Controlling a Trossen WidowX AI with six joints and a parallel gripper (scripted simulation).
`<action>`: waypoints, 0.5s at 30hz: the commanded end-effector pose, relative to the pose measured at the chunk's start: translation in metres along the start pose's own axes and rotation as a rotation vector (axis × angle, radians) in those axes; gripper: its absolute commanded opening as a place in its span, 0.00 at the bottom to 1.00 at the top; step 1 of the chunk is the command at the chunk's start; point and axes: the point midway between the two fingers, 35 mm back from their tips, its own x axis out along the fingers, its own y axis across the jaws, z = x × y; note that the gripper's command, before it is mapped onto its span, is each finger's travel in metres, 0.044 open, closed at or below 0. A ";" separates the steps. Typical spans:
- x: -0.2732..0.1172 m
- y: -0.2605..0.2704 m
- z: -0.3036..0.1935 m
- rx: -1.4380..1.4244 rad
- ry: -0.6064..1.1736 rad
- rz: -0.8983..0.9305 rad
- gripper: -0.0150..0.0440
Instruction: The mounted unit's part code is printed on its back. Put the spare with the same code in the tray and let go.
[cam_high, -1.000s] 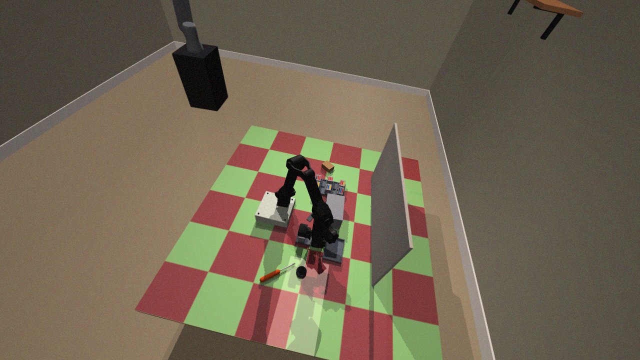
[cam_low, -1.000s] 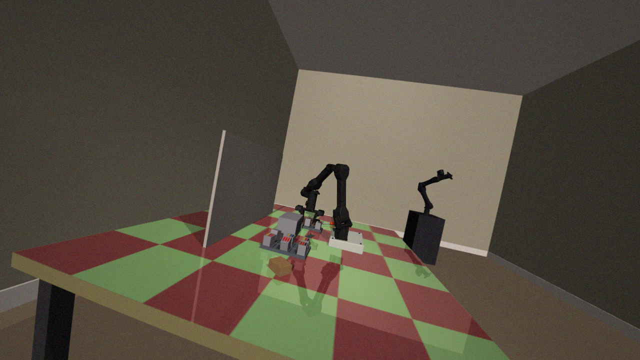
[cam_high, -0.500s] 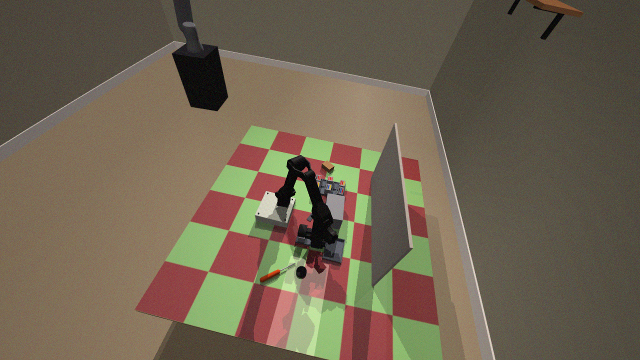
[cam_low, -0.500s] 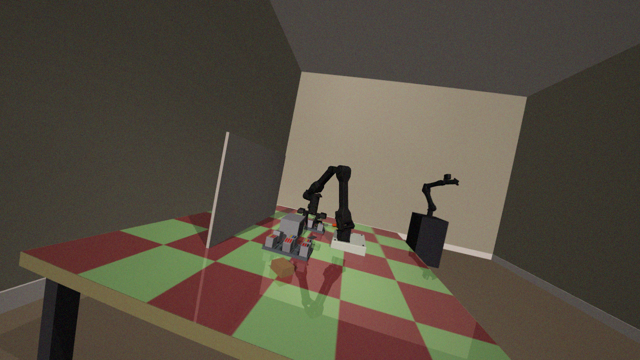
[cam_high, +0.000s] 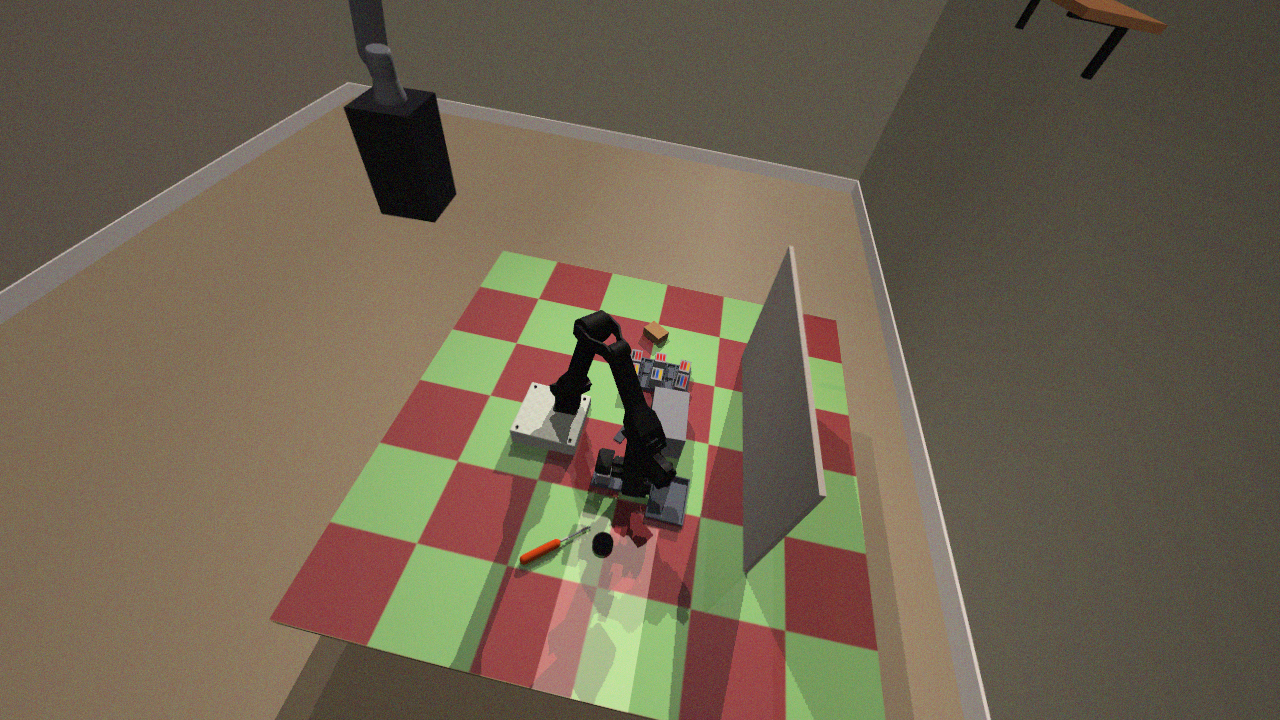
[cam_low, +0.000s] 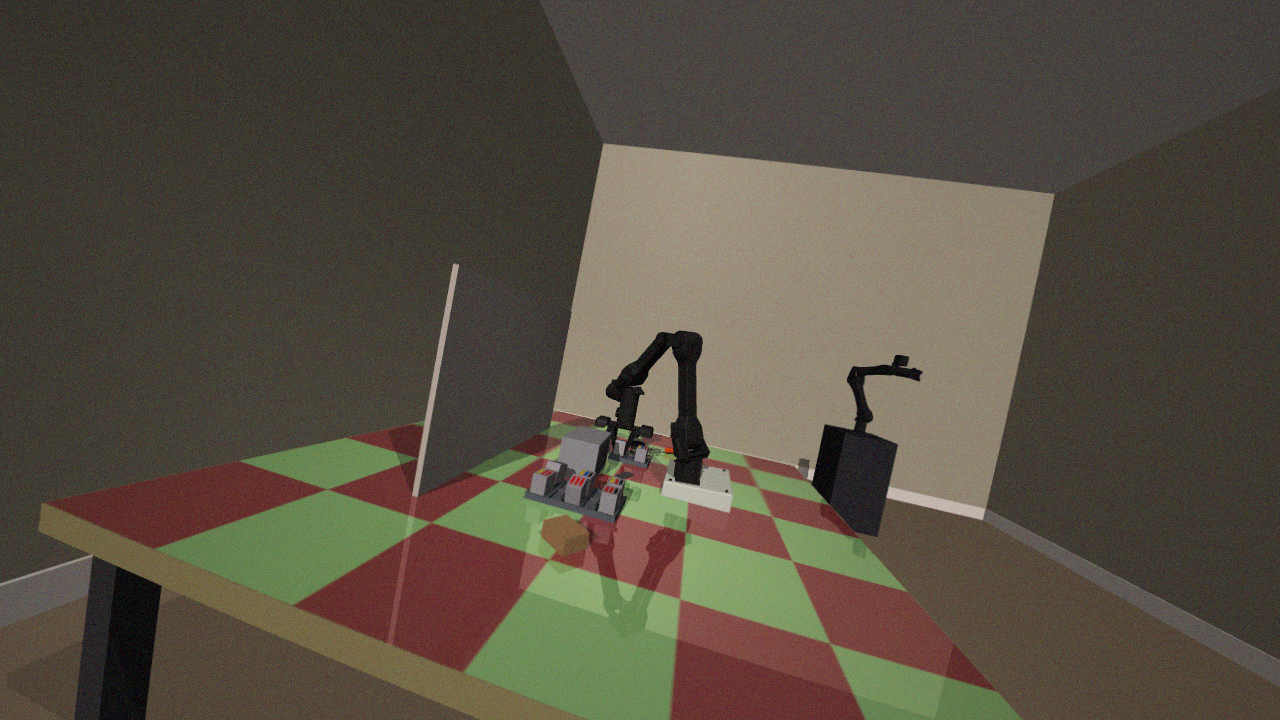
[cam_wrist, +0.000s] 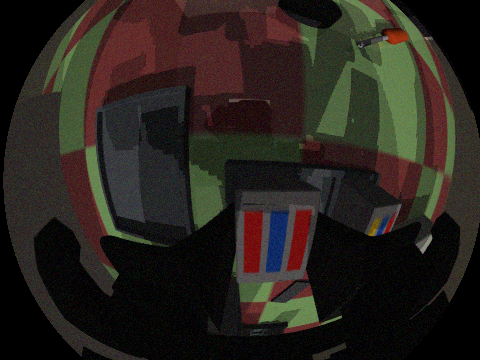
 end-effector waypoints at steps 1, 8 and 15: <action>0.000 0.000 0.000 0.000 0.000 0.000 0.25; -0.022 0.002 0.002 0.001 0.000 0.000 0.25; -0.069 0.001 0.001 0.005 0.001 0.001 0.25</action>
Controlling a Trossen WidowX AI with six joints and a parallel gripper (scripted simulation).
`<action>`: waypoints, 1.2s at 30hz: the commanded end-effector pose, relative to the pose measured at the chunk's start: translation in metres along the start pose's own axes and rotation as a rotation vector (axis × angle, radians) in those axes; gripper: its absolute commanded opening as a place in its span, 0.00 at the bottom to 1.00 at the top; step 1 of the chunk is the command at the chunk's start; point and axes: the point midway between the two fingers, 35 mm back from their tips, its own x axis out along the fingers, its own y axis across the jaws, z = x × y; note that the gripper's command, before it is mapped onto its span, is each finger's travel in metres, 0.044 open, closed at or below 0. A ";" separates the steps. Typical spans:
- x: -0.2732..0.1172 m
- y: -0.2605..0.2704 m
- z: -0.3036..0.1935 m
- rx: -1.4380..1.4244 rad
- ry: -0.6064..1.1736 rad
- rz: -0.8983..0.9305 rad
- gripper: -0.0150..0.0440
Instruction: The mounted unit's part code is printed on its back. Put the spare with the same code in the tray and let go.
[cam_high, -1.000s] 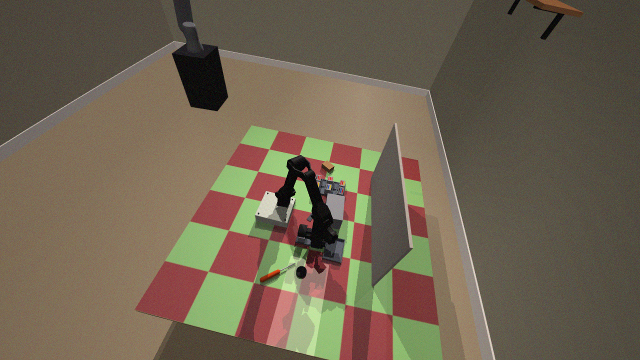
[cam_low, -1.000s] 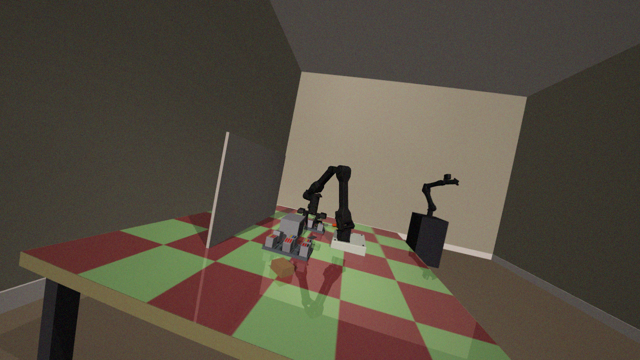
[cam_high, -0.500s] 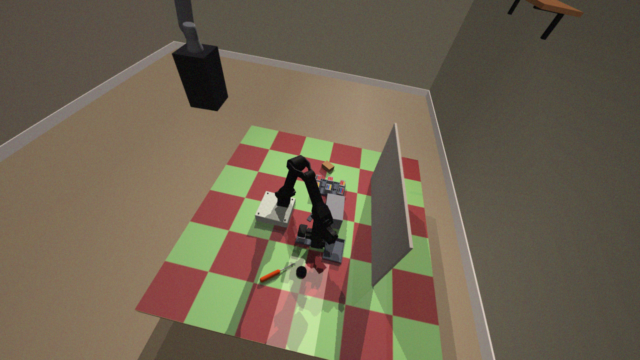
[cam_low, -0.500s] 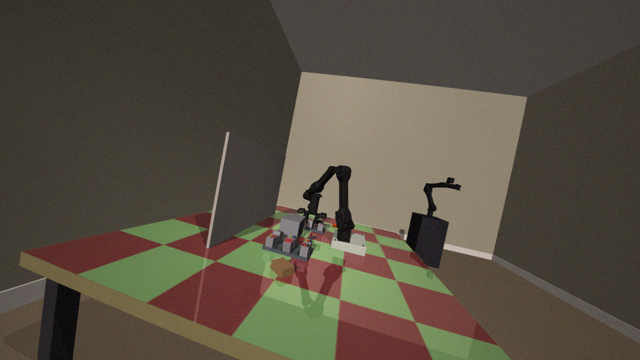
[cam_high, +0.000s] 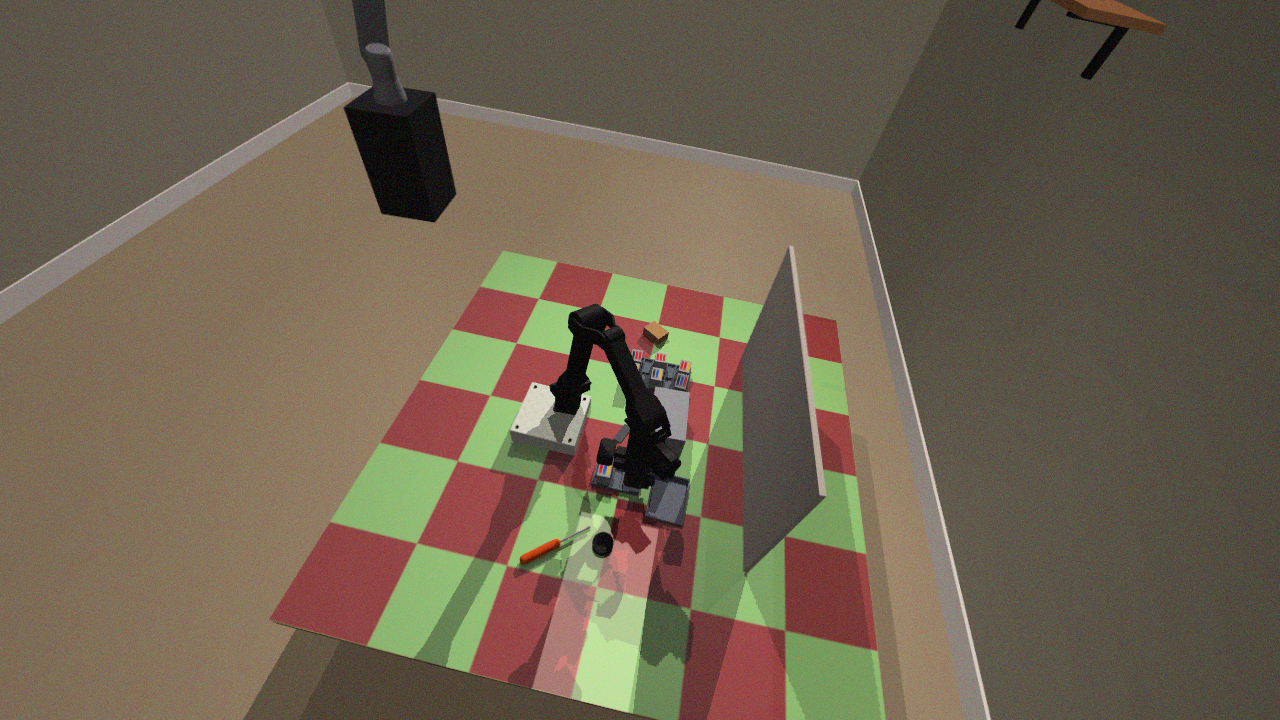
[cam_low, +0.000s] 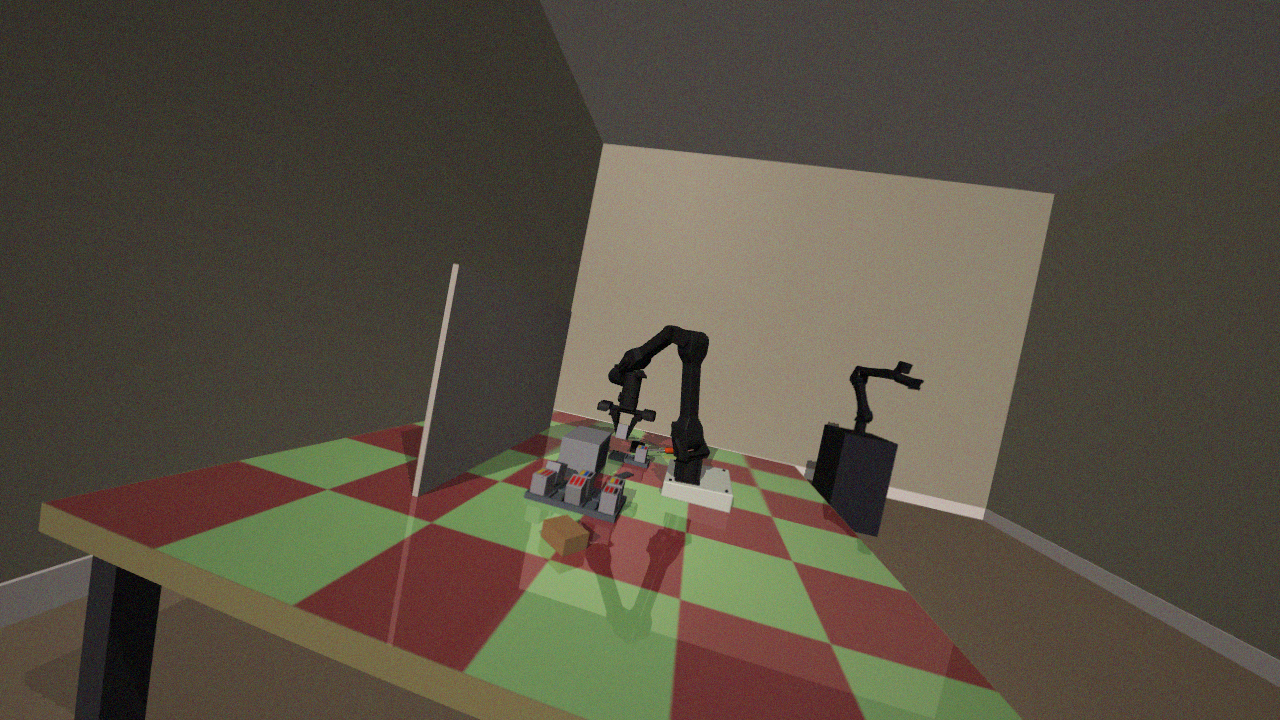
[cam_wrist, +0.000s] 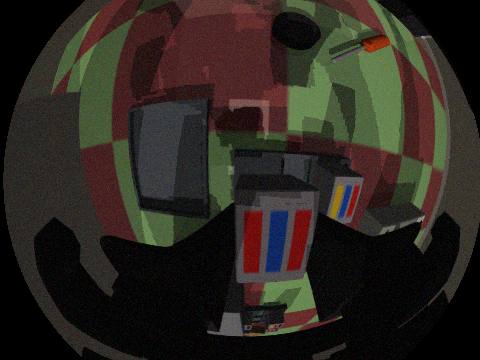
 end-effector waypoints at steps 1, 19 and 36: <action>-0.022 -0.002 -0.001 -0.002 0.001 0.001 0.25; -0.079 -0.002 0.008 -0.002 -0.002 0.002 0.25; -0.101 0.032 0.015 -0.002 -0.003 0.017 0.25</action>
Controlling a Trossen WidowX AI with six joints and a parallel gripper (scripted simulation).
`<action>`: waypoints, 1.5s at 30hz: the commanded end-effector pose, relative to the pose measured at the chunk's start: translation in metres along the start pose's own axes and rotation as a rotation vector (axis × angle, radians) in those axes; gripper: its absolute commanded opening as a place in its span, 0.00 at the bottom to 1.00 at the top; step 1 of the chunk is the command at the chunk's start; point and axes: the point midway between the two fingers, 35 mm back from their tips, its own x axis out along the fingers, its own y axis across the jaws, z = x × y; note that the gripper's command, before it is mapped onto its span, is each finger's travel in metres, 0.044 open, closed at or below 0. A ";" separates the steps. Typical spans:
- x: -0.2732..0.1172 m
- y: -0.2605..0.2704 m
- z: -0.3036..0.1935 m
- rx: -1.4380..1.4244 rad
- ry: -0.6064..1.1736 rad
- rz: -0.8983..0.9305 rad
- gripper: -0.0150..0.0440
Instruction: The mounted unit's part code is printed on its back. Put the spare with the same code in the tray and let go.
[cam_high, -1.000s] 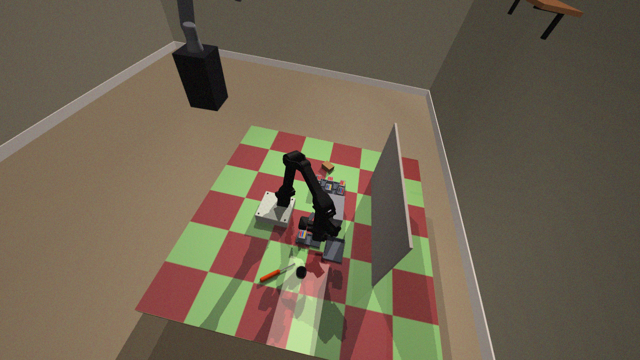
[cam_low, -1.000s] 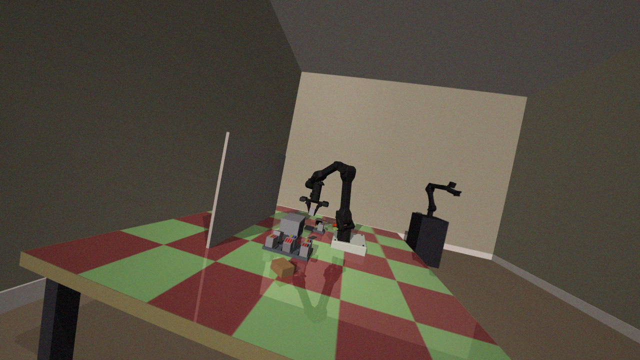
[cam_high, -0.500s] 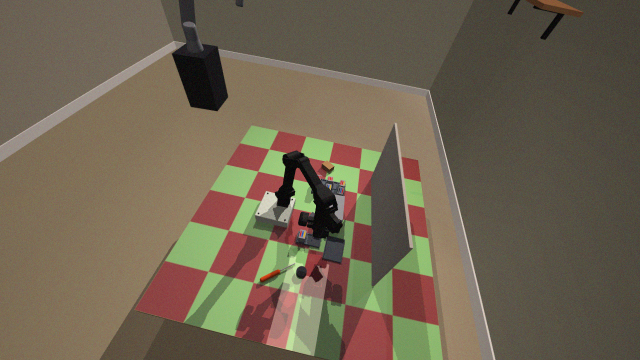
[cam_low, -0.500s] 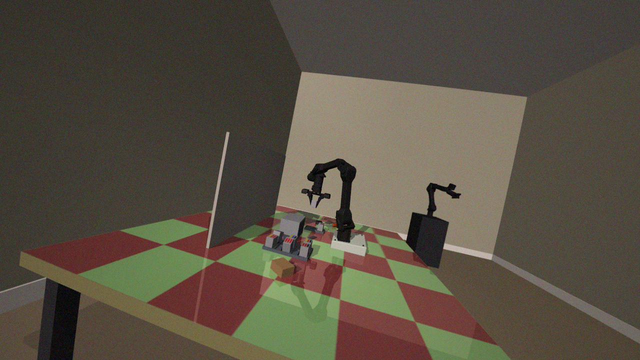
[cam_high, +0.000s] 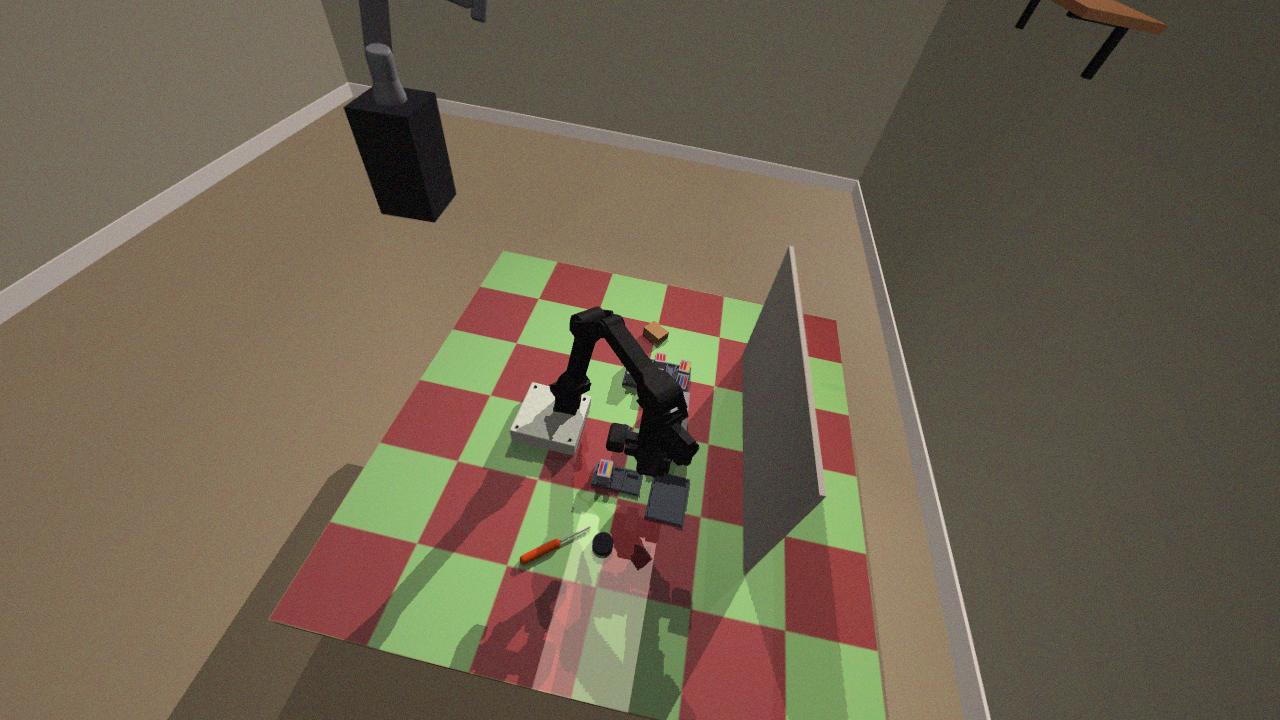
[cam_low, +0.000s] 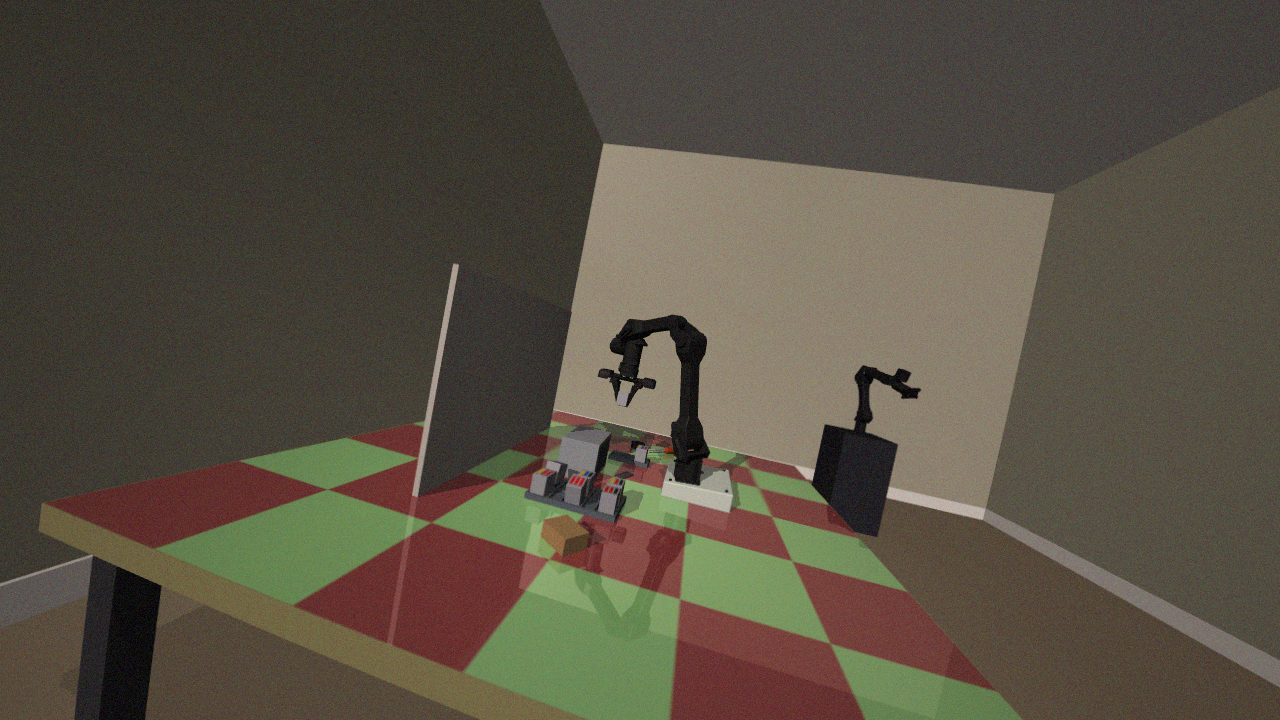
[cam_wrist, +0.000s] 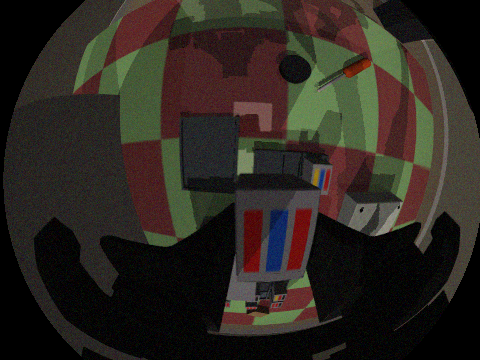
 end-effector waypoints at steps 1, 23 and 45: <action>0.000 0.014 0.001 0.003 0.006 0.001 0.25; 0.002 0.078 0.000 0.002 0.009 -0.007 0.25; 0.019 0.081 0.002 0.002 0.008 -0.007 0.25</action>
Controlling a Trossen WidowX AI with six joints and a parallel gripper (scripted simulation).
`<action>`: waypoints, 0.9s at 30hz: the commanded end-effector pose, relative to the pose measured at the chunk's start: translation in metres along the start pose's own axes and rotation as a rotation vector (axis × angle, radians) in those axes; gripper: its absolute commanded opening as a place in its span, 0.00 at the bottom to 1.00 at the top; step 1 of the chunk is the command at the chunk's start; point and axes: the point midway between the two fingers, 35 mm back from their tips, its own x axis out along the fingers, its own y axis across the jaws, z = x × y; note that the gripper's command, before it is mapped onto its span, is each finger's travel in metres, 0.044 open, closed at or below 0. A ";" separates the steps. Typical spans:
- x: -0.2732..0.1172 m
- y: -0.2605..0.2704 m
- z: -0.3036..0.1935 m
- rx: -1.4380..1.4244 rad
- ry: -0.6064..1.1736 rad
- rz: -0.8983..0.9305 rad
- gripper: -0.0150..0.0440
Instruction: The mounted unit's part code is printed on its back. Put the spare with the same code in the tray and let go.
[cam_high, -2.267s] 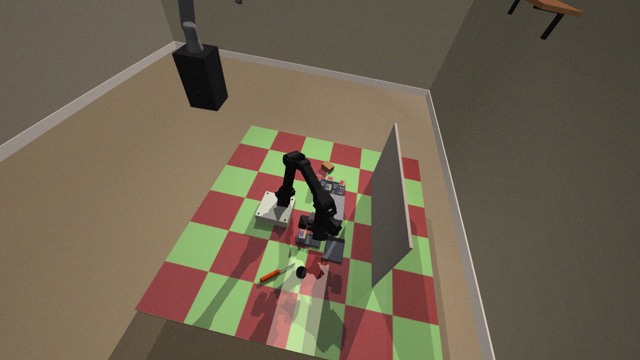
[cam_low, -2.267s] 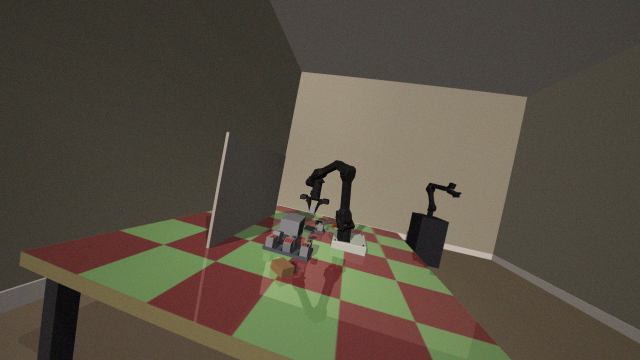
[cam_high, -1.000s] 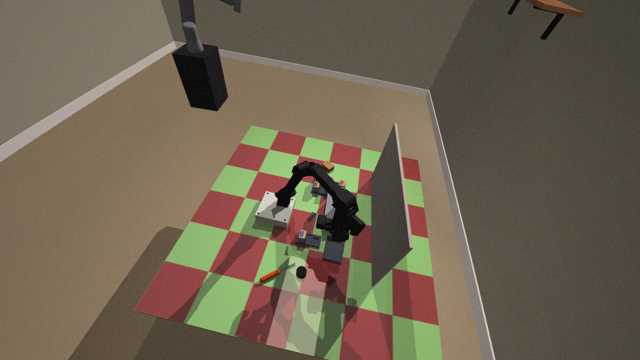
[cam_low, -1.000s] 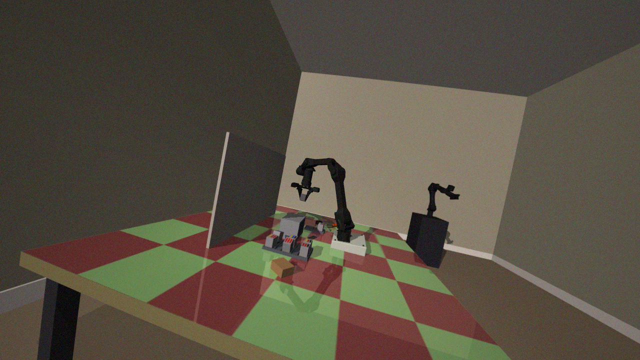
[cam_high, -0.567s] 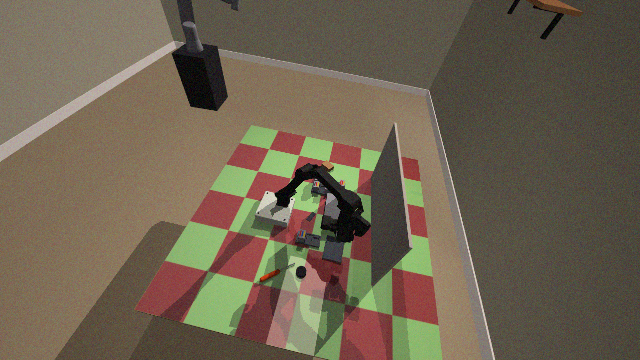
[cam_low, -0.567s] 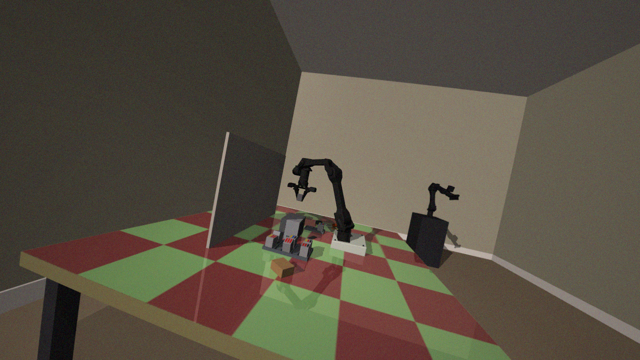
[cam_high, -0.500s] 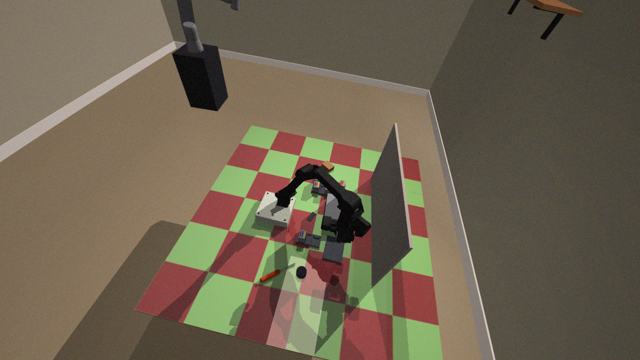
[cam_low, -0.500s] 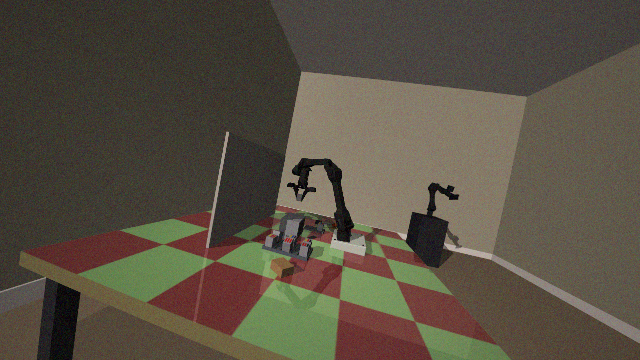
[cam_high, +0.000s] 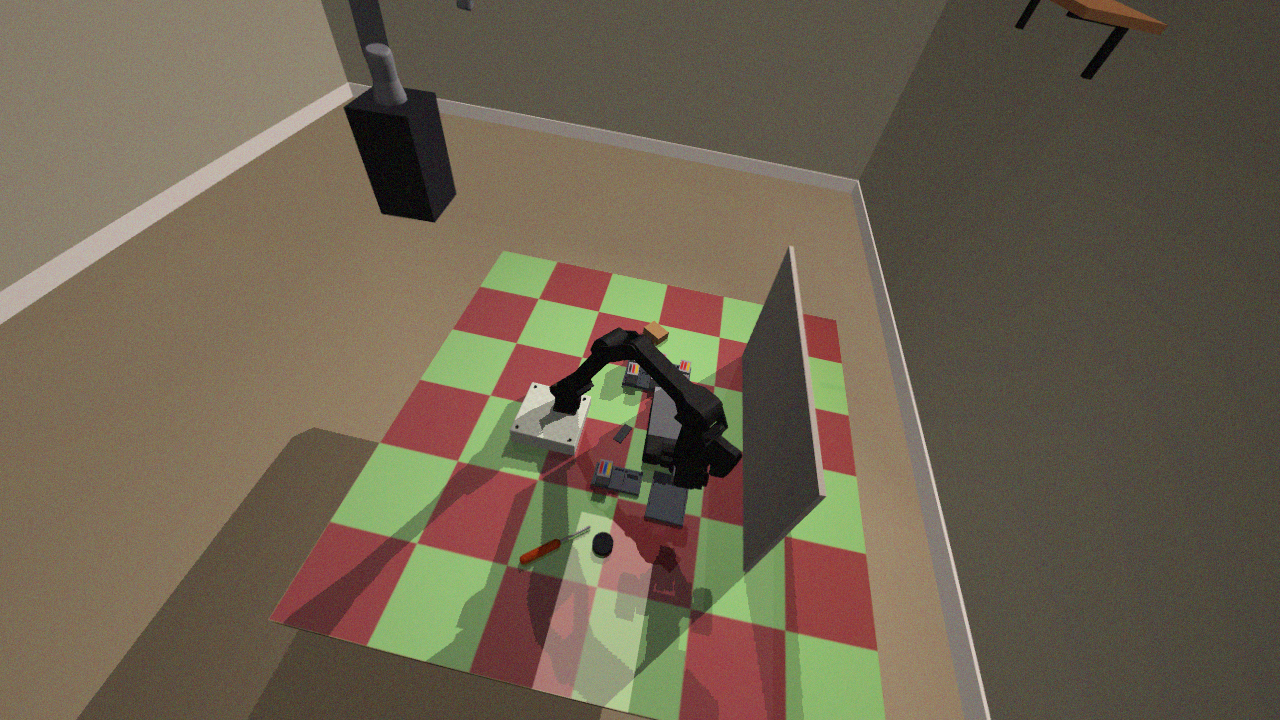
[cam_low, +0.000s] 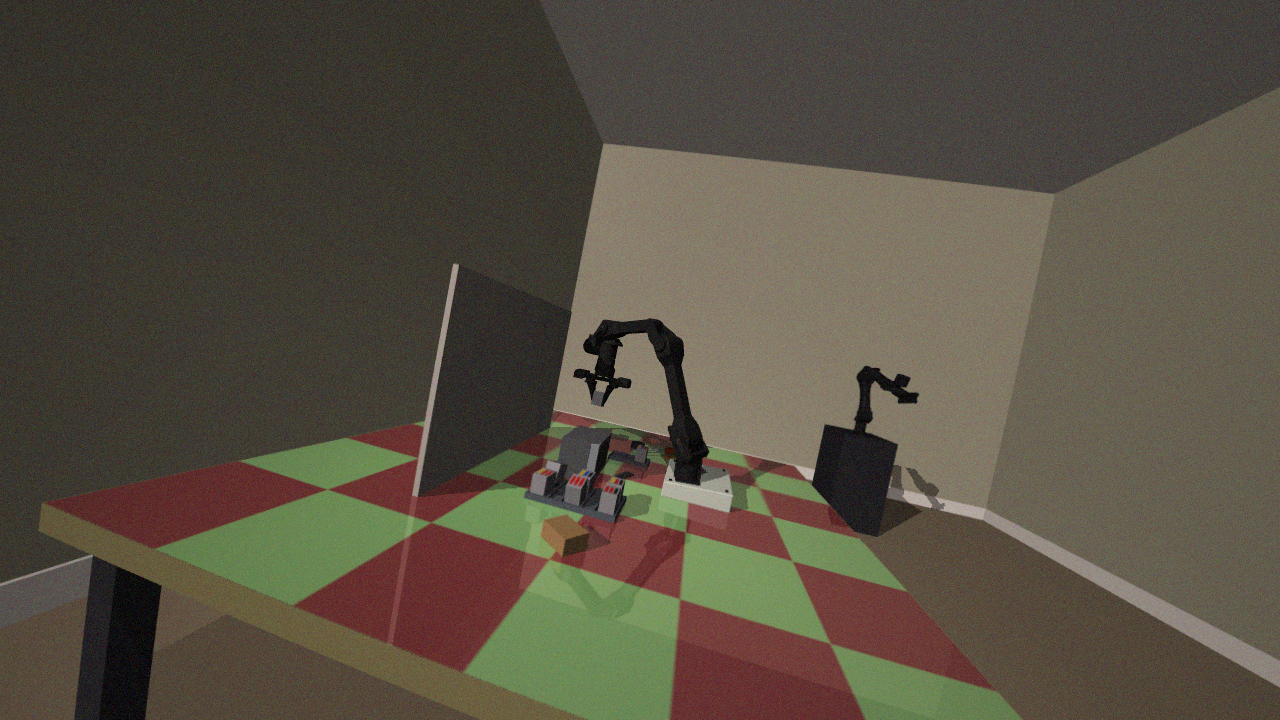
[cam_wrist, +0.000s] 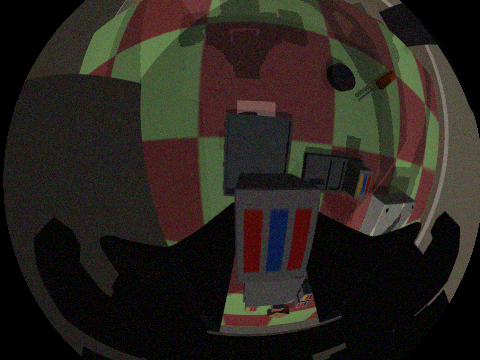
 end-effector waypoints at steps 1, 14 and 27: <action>0.004 0.000 0.001 0.005 -0.001 -0.003 0.25; 0.014 0.002 0.002 0.005 -0.001 -0.003 0.25; 0.024 0.003 0.002 0.005 -0.001 -0.002 0.25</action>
